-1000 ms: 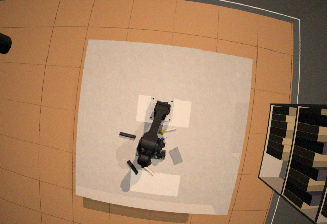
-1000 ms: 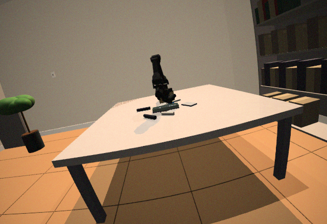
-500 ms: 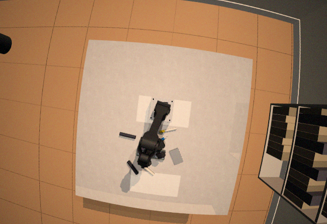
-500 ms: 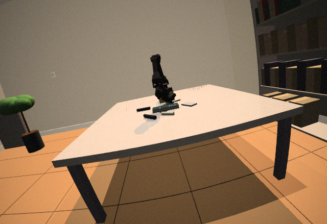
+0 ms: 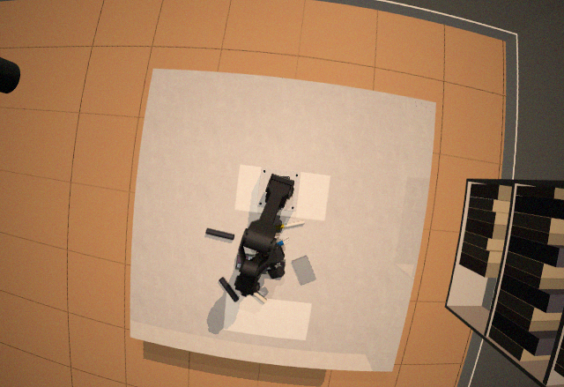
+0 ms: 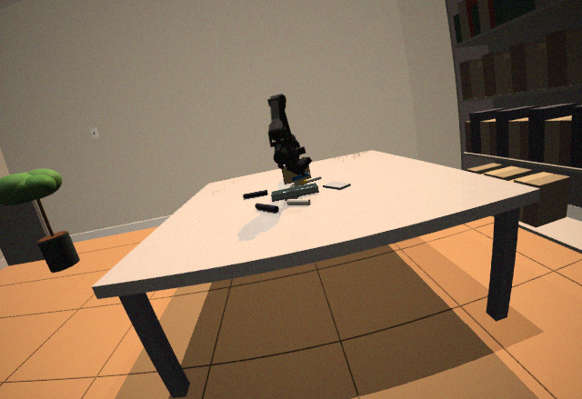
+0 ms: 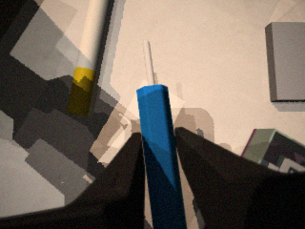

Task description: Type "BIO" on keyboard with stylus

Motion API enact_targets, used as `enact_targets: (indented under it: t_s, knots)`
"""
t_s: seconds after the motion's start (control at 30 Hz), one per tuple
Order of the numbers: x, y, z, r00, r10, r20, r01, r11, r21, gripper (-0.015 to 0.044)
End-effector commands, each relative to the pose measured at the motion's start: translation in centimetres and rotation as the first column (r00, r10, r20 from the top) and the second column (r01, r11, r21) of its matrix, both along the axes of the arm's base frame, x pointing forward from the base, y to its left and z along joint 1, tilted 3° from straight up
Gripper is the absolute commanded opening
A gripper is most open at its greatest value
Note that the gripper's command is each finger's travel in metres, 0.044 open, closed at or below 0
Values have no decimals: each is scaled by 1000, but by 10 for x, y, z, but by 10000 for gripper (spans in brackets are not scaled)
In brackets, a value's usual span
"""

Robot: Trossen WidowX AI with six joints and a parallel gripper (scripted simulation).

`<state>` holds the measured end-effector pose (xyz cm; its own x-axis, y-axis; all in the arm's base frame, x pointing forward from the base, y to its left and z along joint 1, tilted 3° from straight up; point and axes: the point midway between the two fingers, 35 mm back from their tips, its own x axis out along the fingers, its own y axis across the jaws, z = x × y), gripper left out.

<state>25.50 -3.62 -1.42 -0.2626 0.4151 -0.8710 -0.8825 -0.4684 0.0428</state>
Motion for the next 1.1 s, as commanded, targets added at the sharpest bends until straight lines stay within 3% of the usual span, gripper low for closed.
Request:
enact_targets:
  t_s: [0.0, 0.5, 1.07]
  knots:
    - [3, 1, 1, 995, -94, -35, 94, 996, -7, 0]
    - [17, 4, 7, 795, -560, -233, 548, 828, -123, 0]
    - [33, 6, 15, 291, -872, -394, 827, 436, -355, 0]
